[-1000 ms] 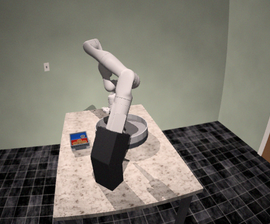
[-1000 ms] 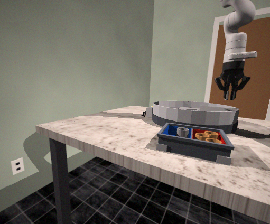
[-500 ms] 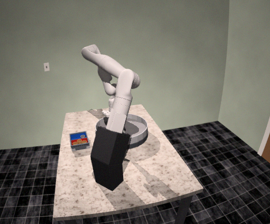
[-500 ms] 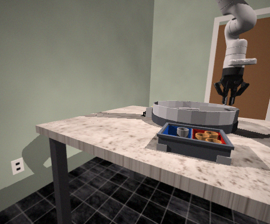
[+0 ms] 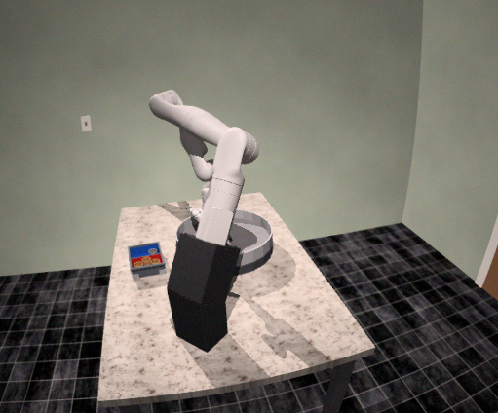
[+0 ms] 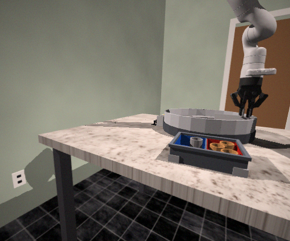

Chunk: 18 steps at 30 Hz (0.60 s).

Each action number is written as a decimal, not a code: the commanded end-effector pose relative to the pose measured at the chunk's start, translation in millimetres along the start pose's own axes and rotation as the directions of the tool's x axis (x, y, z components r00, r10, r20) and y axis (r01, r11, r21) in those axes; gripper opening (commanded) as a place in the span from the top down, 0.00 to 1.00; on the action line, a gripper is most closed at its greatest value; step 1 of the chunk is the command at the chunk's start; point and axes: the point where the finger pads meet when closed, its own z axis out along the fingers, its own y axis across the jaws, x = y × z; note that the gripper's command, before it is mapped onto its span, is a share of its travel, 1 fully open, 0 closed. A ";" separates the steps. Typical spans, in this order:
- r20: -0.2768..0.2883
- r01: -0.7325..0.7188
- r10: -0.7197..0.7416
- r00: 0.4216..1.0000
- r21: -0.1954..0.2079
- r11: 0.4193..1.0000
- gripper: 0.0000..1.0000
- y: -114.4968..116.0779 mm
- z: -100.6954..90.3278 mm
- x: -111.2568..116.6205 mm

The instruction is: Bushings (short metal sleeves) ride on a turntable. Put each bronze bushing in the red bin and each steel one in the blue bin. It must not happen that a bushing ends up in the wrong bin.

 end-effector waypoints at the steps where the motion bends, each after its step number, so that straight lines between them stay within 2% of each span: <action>1: 0.001 0.000 0.000 1.000 0.002 1.000 0.82 -0.8 0.2 -0.4; 18: 0.001 0.000 0.000 1.000 0.001 1.000 0.82 -0.6 13.6 -0.3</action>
